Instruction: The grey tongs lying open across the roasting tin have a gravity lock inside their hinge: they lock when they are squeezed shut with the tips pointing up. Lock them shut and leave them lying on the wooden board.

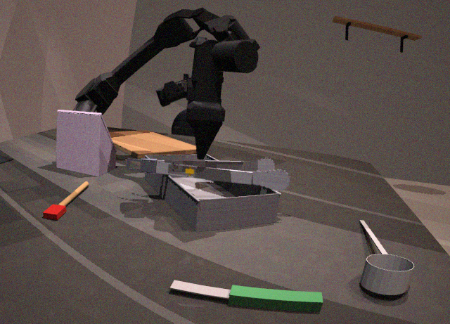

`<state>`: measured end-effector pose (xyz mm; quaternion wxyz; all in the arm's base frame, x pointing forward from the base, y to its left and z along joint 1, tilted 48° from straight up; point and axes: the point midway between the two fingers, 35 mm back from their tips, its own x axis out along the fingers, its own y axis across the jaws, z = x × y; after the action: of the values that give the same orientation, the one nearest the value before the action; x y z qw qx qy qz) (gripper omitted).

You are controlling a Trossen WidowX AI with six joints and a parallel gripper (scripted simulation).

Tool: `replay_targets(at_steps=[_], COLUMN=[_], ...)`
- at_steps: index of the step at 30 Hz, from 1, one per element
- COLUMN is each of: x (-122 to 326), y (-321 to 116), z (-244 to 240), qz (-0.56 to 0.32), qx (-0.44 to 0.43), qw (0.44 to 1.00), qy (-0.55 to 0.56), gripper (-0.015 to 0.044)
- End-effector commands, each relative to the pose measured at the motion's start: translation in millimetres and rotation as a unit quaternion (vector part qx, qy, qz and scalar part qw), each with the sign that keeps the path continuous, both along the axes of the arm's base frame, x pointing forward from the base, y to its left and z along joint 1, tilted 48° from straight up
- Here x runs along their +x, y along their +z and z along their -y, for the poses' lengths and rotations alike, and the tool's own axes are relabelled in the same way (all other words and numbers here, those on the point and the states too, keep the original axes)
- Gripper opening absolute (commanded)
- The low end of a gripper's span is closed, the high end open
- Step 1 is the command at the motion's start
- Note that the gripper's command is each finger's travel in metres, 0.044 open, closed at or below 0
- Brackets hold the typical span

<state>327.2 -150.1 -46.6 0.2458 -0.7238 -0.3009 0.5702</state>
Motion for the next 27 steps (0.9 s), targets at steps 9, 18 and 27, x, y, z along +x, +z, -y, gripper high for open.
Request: replay_targets(at_steps=[9,18,27], x=[4,6,8], y=[-14,-24,-33], z=[-15,-26,-38], qz=[-0.001,-0.001,-0.001], qx=[0.002,0.003,0.004], qw=[1.000,1.000,1.000], qy=[-0.002,-0.002,-0.001], gripper=[0.0440,0.0440,0.0440])
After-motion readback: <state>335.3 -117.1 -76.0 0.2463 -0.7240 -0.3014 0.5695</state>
